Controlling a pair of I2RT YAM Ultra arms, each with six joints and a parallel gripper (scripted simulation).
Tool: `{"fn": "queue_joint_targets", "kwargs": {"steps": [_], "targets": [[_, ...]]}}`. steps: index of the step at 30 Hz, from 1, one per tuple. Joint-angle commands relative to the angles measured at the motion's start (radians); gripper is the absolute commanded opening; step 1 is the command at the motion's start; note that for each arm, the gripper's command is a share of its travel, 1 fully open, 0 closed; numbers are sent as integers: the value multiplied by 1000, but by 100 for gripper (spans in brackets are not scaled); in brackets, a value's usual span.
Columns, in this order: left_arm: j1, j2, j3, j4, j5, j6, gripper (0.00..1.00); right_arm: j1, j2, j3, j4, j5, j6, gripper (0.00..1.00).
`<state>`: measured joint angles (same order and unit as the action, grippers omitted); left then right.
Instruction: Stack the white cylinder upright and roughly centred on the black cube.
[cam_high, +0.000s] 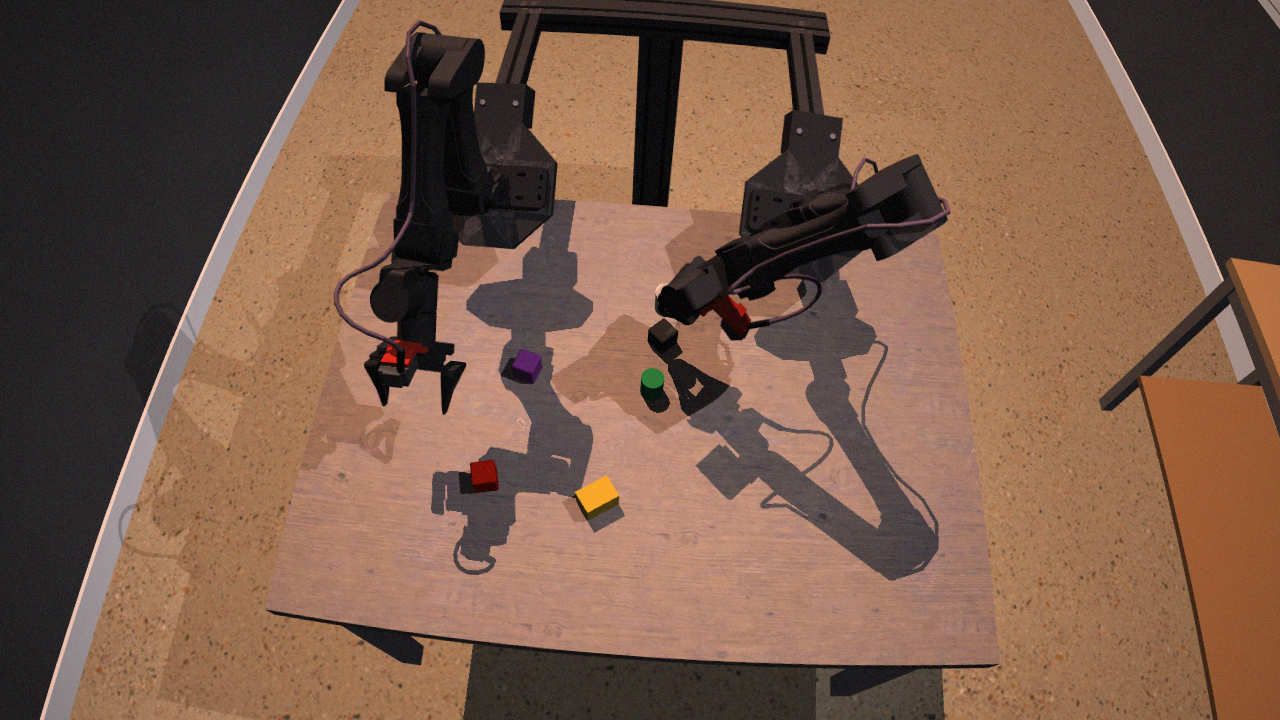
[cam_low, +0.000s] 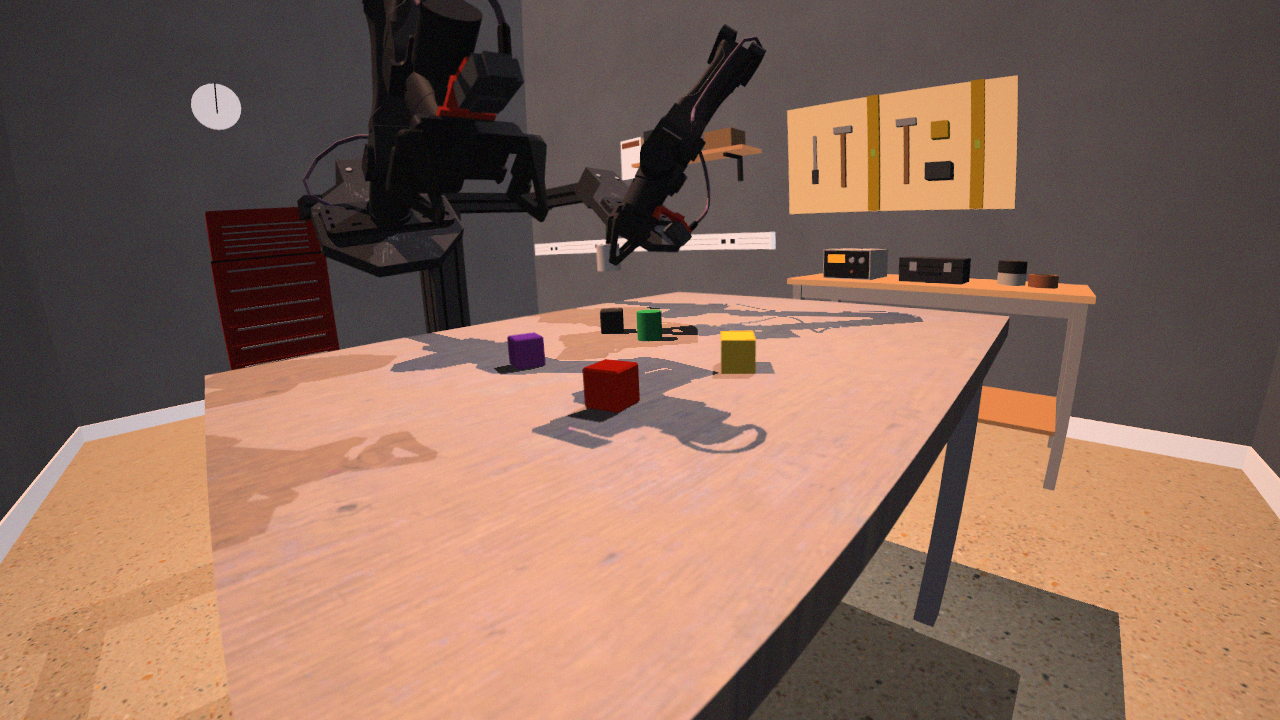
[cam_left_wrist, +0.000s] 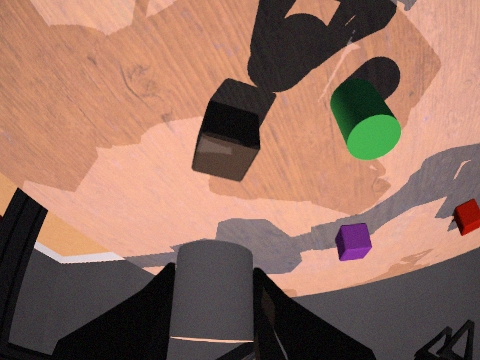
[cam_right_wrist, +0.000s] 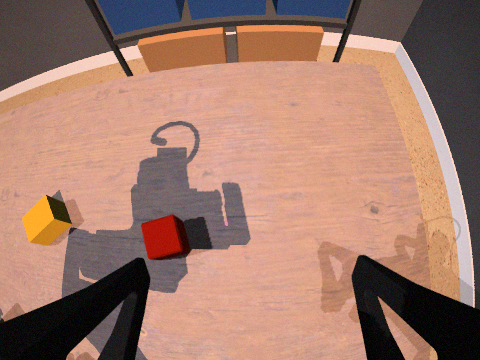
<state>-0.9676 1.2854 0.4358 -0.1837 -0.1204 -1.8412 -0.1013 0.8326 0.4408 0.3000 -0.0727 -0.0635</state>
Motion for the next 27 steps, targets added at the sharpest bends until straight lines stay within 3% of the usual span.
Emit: {"fn": "queue_joint_targets", "kwargs": {"steps": [1, 27], "targets": [[24, 35, -21, 66, 31, 41, 34, -6, -8, 26, 7, -10, 2, 100], [157, 238, -39, 294, 103, 155, 34, -6, -8, 26, 7, -10, 2, 100]]}}
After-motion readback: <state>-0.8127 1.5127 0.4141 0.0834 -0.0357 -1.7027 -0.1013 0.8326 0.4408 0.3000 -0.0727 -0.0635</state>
